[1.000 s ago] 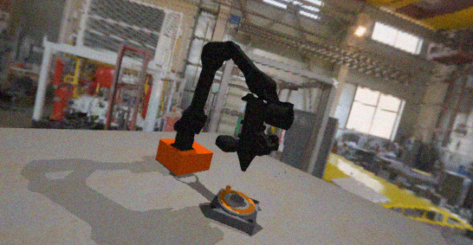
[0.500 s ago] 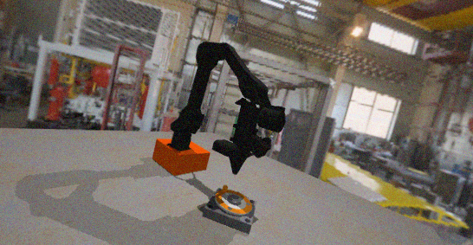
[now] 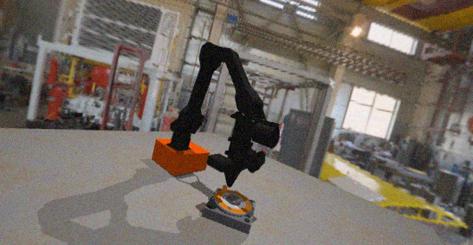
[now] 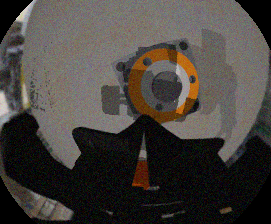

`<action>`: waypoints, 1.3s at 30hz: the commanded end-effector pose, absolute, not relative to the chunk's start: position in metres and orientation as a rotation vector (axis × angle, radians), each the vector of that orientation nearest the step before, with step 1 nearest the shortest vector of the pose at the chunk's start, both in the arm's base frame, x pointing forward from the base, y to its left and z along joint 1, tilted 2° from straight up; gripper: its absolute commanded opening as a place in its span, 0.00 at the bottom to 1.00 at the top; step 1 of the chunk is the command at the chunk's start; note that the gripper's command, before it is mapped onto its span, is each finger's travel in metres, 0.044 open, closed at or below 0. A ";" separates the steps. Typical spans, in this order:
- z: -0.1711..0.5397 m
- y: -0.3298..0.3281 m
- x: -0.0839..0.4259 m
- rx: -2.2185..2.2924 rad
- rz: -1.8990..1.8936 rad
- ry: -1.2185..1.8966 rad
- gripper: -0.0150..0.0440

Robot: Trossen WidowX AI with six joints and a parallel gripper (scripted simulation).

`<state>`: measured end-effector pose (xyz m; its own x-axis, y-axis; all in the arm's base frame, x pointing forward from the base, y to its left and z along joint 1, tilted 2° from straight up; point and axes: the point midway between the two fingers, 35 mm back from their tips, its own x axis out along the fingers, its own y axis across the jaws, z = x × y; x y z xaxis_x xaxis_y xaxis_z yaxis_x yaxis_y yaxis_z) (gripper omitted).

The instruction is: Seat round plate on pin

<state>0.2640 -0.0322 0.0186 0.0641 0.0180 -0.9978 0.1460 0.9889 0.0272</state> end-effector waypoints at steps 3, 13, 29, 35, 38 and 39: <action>0.015 -0.038 0.255 0.128 -0.097 1.514 0.25; 0.014 -0.049 0.251 0.128 -0.098 1.514 0.25; 0.014 -0.061 0.249 0.127 -0.099 1.514 0.25; 0.014 -0.064 0.250 0.127 -0.099 1.514 0.25; 0.014 -0.067 0.250 0.126 -0.099 1.514 0.25; 0.014 -0.067 0.250 0.126 -0.099 1.514 0.25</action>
<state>0.2492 -0.0643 0.0141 0.0551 0.0165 -0.9983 0.1471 0.9888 0.0245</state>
